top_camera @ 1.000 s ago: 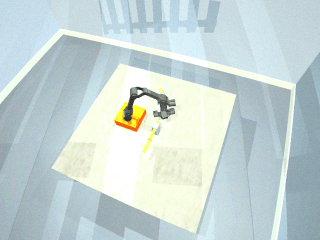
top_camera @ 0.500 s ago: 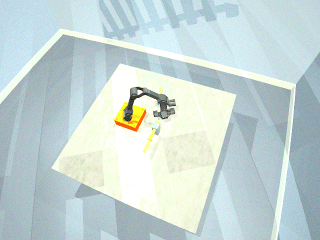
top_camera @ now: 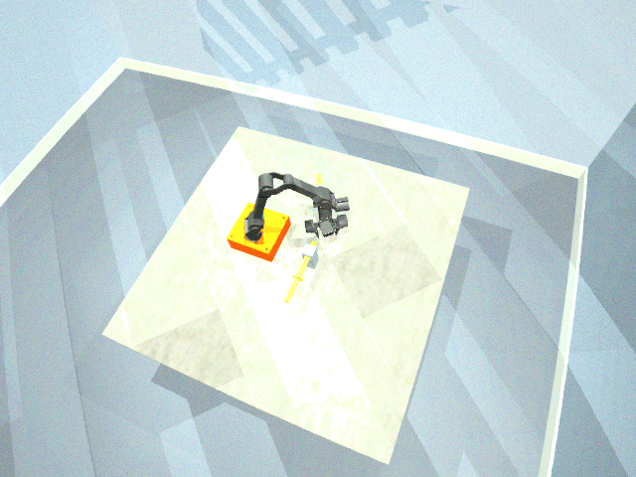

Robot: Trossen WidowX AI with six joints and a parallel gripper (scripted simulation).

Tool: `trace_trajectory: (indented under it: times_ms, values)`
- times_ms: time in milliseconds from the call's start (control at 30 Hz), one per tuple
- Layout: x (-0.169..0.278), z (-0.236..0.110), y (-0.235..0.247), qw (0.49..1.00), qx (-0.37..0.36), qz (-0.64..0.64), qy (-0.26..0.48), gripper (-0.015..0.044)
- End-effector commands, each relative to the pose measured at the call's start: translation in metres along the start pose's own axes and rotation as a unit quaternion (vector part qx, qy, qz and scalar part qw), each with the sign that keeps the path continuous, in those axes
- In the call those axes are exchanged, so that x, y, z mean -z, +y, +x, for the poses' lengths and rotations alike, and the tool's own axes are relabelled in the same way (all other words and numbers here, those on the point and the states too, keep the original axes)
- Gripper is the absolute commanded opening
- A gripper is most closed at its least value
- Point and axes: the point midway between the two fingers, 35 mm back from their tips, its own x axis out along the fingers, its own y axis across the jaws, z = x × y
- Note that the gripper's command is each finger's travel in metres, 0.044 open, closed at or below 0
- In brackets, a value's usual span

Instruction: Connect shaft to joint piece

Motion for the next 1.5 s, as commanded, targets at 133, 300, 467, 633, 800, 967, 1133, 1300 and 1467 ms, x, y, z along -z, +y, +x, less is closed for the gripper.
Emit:
trace_trajectory:
  times_ms: [133, 300, 467, 633, 800, 967, 1133, 1300, 1467]
  values:
    - [0.000, 0.000, 0.000, 1.000, 0.000, 0.000, 0.000, 0.0440]
    - [0.000, 0.000, 0.000, 1.000, 0.000, 0.000, 0.000, 0.0440]
    - [0.000, 0.000, 0.000, 1.000, 0.002, -0.001, 0.011, 0.0440]
    - [-0.003, -0.006, -0.002, 0.996, 0.008, -0.002, 0.091, 0.0440]
    - [-0.007, -0.016, -0.002, 0.985, -0.001, 0.001, 0.173, 0.0440]
    - [-0.011, -0.025, -0.001, 0.974, -0.014, 0.003, 0.227, 0.0440]
    - [-0.011, -0.025, -0.001, 0.974, -0.013, 0.002, 0.227, 0.0440]
    - [-0.011, -0.025, -0.001, 0.974, -0.013, 0.002, 0.227, 0.0440]
    - [-0.014, -0.040, 0.002, 0.976, -0.022, -0.052, 0.209, 0.0440]
